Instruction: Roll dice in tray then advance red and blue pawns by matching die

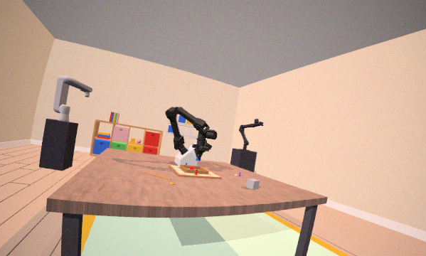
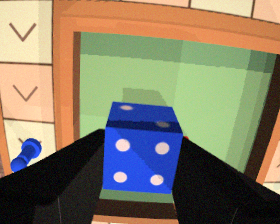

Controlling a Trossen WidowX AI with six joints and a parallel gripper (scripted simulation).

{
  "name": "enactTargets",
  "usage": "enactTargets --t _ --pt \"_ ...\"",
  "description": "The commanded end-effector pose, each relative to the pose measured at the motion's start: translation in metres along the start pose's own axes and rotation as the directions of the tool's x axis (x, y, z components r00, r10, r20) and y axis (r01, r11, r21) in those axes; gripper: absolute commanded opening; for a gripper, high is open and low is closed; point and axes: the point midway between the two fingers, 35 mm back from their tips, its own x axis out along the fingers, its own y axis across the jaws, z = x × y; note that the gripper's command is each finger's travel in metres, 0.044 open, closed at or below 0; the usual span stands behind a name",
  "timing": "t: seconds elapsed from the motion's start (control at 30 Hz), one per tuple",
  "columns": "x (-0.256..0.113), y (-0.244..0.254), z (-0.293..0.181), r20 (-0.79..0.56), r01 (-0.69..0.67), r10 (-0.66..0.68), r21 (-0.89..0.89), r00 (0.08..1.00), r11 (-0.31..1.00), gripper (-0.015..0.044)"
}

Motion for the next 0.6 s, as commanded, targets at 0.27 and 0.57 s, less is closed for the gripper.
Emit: enactTargets --t 0.27,0.57 --pt "-0.001 -0.021 0.003 0.003 0.003 -0.003 -0.01 1.0 1.0 0.0" --pt "0.0 -0.003 0.003 0.004 0.001 -0.001 -0.009 1.0 1.0 0.0"
